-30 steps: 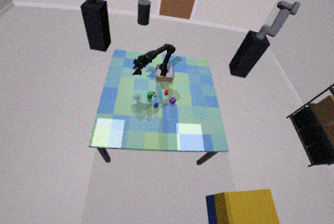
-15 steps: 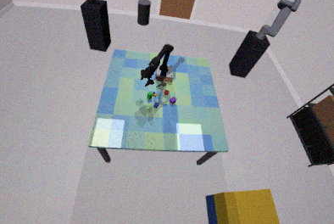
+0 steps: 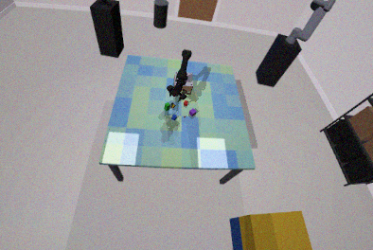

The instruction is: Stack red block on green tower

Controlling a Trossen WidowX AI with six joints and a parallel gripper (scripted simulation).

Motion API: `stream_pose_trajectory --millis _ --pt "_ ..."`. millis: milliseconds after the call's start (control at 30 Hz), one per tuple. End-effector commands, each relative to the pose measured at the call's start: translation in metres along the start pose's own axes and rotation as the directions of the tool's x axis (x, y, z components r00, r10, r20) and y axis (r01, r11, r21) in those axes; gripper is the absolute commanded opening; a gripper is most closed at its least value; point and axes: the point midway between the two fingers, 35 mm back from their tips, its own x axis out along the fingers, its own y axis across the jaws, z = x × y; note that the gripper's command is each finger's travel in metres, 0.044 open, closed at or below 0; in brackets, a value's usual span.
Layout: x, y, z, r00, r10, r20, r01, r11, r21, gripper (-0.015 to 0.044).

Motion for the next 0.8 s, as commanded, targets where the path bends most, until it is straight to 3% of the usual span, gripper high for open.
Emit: stream_pose_trajectory --millis 0,433,767 --pt "0.007 0.021 -0.029 0.996 0.019 -0.083 -0.028 0.994 -0.110 0.0440" --pt "0.009 0.063 -0.121 0.955 0.006 -0.295 -0.136 0.895 -0.424 0.0440" --pt "0.007 0.065 -0.126 0.952 0.002 -0.305 -0.142 0.887 -0.438 0.0440"
